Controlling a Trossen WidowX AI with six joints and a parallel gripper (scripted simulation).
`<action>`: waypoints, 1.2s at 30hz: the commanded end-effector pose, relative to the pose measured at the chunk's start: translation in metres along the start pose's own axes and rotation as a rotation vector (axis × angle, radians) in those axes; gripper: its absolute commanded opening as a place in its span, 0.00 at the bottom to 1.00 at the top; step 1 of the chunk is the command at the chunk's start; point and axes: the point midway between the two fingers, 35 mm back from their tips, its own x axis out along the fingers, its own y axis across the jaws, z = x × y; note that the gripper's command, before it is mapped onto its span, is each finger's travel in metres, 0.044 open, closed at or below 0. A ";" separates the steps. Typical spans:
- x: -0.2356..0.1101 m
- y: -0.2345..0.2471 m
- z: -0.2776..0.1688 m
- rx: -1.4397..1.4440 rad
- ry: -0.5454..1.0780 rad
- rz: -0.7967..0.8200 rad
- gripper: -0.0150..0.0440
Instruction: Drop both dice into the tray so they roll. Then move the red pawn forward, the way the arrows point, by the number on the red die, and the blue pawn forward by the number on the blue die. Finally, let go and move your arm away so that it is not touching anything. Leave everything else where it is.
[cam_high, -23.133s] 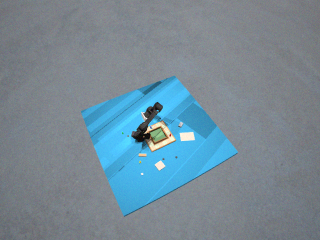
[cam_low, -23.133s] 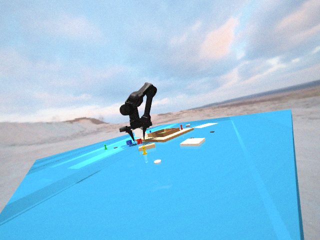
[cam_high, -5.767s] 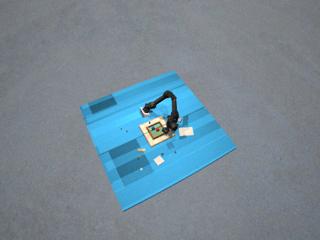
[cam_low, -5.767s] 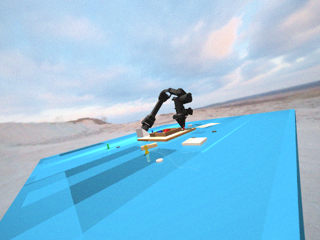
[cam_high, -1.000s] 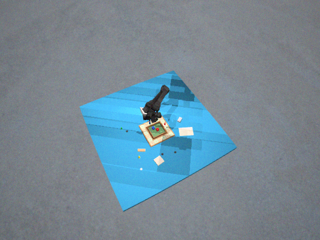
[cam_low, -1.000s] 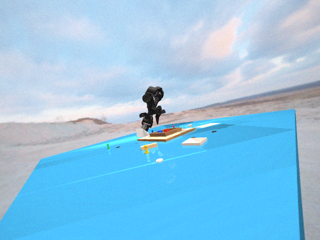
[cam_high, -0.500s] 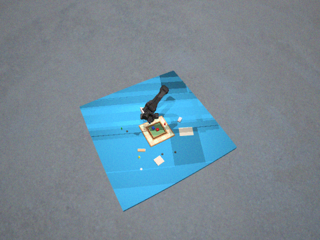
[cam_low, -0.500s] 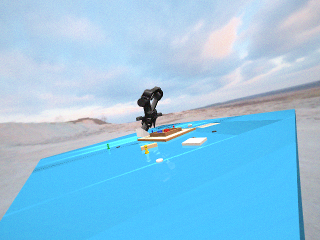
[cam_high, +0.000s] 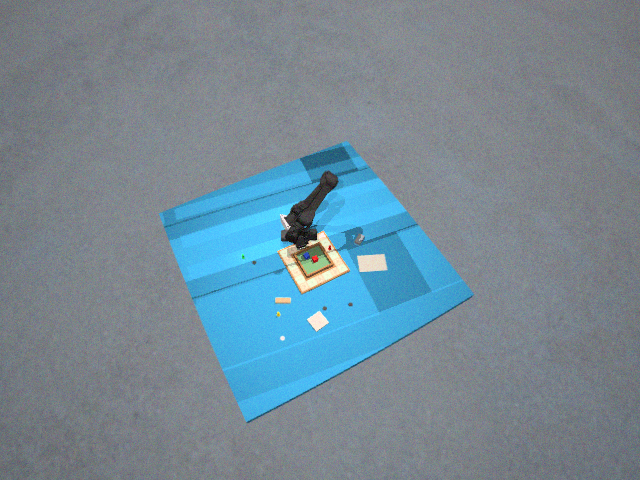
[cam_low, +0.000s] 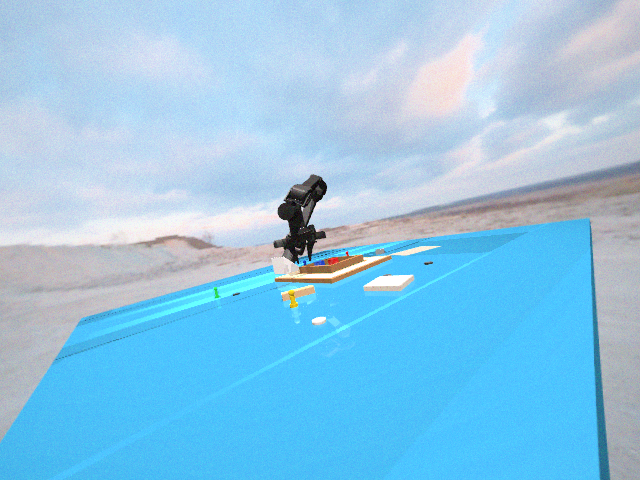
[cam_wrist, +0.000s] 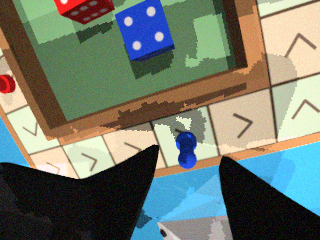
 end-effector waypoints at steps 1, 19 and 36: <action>0.006 0.001 0.000 0.006 0.000 0.005 0.59; 0.018 0.001 -0.001 0.005 0.001 0.006 0.33; -0.021 0.001 0.007 0.007 -0.002 0.000 0.25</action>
